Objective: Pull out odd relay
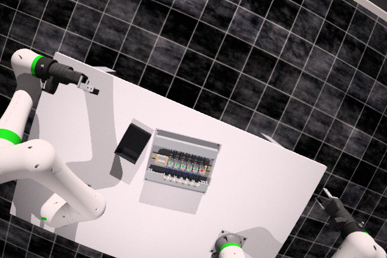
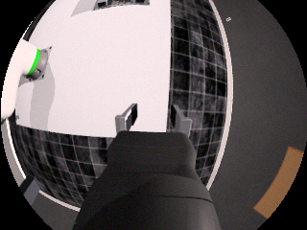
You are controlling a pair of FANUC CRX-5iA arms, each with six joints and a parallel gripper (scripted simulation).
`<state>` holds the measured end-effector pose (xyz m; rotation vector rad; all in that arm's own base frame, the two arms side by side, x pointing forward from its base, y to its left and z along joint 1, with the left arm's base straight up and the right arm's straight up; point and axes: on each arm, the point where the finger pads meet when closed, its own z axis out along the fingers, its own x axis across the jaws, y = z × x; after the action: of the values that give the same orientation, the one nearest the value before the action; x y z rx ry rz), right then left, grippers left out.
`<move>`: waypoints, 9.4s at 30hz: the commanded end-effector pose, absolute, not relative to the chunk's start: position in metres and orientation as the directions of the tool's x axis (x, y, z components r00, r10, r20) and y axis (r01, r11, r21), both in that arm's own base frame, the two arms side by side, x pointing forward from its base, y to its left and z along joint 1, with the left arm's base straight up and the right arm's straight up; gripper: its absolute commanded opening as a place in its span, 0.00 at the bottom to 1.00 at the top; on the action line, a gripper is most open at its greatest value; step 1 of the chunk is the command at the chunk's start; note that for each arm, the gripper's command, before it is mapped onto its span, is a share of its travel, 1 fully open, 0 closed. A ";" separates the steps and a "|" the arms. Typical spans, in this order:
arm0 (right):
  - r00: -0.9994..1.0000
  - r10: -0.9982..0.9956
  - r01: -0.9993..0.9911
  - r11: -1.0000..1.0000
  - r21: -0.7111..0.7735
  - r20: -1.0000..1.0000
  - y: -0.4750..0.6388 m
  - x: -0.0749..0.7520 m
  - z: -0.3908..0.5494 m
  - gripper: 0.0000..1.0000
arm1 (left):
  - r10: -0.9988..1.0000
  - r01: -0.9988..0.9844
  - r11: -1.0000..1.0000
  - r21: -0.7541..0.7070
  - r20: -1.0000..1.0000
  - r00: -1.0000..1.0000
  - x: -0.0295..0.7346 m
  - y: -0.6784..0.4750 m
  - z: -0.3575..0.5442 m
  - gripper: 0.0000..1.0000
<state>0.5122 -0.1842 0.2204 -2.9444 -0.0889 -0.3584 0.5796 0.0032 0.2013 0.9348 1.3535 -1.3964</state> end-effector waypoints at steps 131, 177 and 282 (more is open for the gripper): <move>1.000 0.012 0.012 -1.000 0.000 0.000 -0.475 0.006 0.290 1.00 | -0.076 0.965 0.027 -0.263 -0.963 -0.260 0.577 -0.015 0.200 0.98; 1.000 0.012 0.012 -1.000 0.000 0.000 -0.475 0.006 0.290 1.00 | 0.570 0.717 -0.689 -0.110 -0.693 0.442 0.426 -0.316 0.122 0.98; 1.000 0.012 0.012 -1.000 0.000 0.000 -0.475 0.006 0.290 1.00 | 0.128 0.128 -0.992 0.000 0.000 0.992 0.366 -0.466 0.143 0.98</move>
<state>0.0060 -0.4747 0.2888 -3.1396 -0.0194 -0.0004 0.3651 -0.4557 0.1420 3.1368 0.2016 -0.0010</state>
